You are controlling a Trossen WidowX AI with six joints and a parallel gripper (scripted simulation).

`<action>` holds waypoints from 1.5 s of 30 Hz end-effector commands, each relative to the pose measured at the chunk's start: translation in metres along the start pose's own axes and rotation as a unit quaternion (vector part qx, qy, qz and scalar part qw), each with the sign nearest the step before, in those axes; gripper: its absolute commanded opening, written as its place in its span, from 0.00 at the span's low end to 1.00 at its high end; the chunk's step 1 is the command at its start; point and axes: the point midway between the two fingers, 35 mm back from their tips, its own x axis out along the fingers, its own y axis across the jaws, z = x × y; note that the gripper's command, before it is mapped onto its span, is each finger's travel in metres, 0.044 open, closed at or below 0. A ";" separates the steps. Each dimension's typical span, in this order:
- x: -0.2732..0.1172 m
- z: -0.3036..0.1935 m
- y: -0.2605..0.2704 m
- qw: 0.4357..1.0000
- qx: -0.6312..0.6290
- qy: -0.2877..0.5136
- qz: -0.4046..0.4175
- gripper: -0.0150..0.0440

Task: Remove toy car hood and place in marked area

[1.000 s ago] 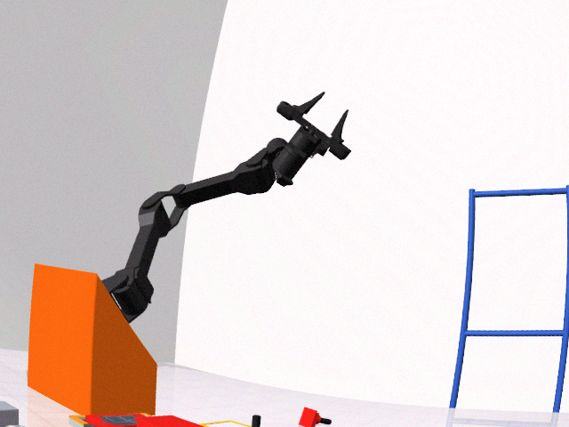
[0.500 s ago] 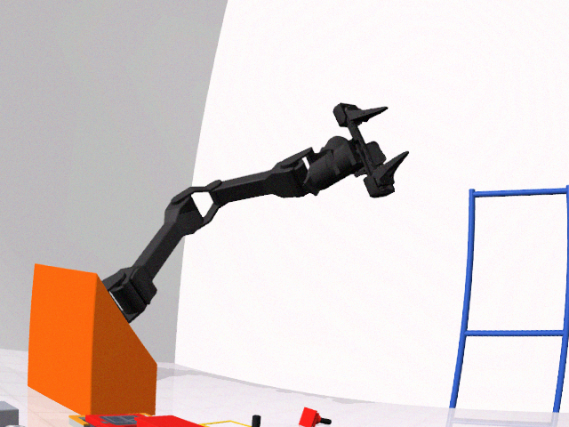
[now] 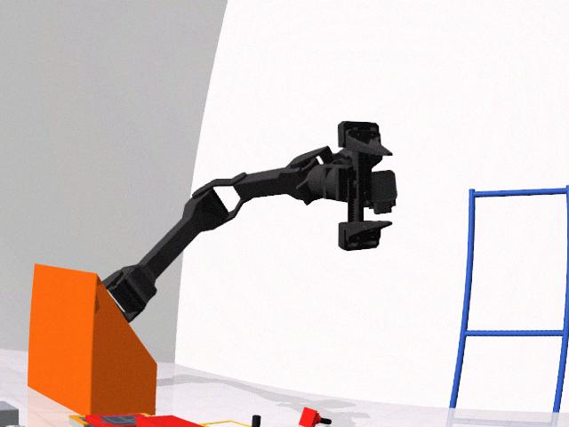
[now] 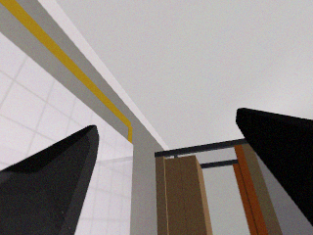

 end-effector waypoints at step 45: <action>0.044 -0.292 0.208 0.730 0.303 0.356 0.499 1.00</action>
